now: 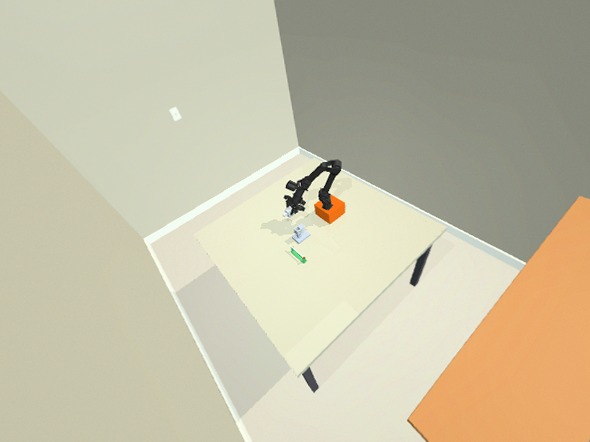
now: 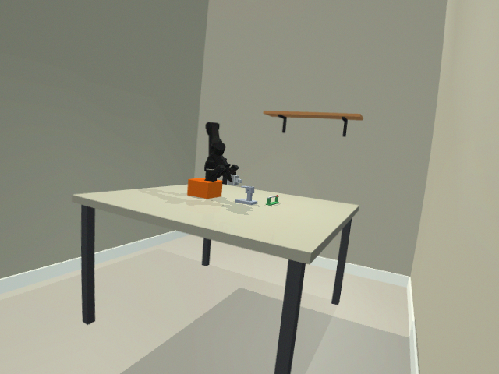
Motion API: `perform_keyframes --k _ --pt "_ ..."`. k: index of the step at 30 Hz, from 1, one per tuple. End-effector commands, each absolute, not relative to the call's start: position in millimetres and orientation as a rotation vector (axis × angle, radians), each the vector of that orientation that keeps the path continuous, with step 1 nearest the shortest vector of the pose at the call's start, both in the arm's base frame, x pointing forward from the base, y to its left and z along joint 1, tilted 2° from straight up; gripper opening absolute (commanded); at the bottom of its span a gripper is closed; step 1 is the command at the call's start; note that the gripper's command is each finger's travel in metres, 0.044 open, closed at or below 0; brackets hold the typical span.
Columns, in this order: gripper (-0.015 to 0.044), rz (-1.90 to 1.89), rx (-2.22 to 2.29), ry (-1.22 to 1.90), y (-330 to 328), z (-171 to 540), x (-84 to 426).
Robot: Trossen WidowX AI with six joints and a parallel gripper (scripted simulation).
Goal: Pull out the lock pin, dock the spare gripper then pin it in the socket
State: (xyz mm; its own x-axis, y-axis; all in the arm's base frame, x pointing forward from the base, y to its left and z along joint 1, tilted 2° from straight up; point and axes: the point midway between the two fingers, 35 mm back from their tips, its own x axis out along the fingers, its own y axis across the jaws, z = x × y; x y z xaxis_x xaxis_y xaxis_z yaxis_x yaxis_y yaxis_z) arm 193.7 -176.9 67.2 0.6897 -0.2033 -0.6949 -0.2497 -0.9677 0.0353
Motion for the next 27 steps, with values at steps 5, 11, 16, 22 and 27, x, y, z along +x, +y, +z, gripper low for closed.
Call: perform_keyframes --k 5,11,16,22,27 --pt "0.0000 1.153 -2.829 0.379 -177 66 194" --pt "0.0000 1.216 -2.921 0.322 -173 67 197" --pt "0.0000 1.307 -3.048 0.231 -168 69 202" --pt "0.0000 1.416 -3.197 0.107 -162 71 208" --pt "0.0000 1.507 -3.317 -0.010 -156 73 212"
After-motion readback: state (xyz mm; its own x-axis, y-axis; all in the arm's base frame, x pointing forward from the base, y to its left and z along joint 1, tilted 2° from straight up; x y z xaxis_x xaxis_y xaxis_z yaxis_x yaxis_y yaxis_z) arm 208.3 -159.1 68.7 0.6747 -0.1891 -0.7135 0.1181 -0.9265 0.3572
